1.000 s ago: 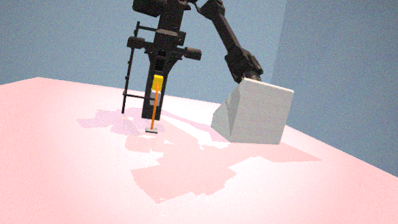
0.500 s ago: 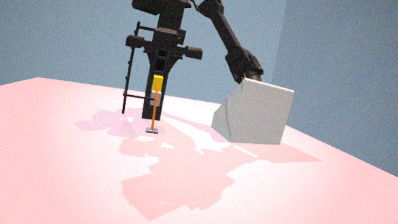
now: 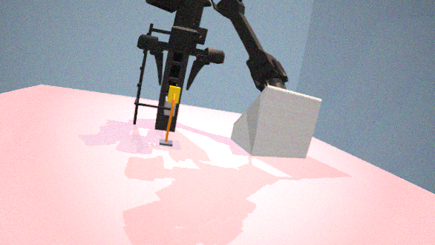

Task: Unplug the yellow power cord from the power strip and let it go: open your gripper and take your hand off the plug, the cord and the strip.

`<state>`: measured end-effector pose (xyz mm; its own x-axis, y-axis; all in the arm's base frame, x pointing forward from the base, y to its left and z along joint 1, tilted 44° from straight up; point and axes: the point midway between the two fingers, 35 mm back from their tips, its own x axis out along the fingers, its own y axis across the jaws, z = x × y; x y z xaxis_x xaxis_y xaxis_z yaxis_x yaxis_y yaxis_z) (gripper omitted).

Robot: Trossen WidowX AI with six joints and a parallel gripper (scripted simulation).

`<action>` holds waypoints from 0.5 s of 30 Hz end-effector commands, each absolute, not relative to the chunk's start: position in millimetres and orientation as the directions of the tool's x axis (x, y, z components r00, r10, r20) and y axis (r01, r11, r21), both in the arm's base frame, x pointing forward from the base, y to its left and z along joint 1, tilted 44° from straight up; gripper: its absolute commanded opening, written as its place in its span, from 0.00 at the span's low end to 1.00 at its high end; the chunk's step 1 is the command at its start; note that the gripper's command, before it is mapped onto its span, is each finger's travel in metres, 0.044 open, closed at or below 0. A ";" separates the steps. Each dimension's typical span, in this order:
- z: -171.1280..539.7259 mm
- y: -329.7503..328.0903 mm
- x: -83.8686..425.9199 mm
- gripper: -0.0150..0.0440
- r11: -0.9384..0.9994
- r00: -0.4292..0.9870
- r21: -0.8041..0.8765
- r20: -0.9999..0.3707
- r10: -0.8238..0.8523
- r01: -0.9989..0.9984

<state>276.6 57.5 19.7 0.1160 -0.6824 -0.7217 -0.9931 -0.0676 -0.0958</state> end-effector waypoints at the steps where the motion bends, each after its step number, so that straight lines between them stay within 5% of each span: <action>1: 19.3 56.3 276.0 0.88 -0.072 0.115 -0.090 -0.720 -0.685 -0.993; 4: 12.6 67.9 276.9 1.00 -0.072 0.115 -0.090 -0.721 -0.683 -0.993; 15: -13.2 108.7 275.1 1.00 -0.072 0.116 -0.091 -0.723 -0.682 -0.993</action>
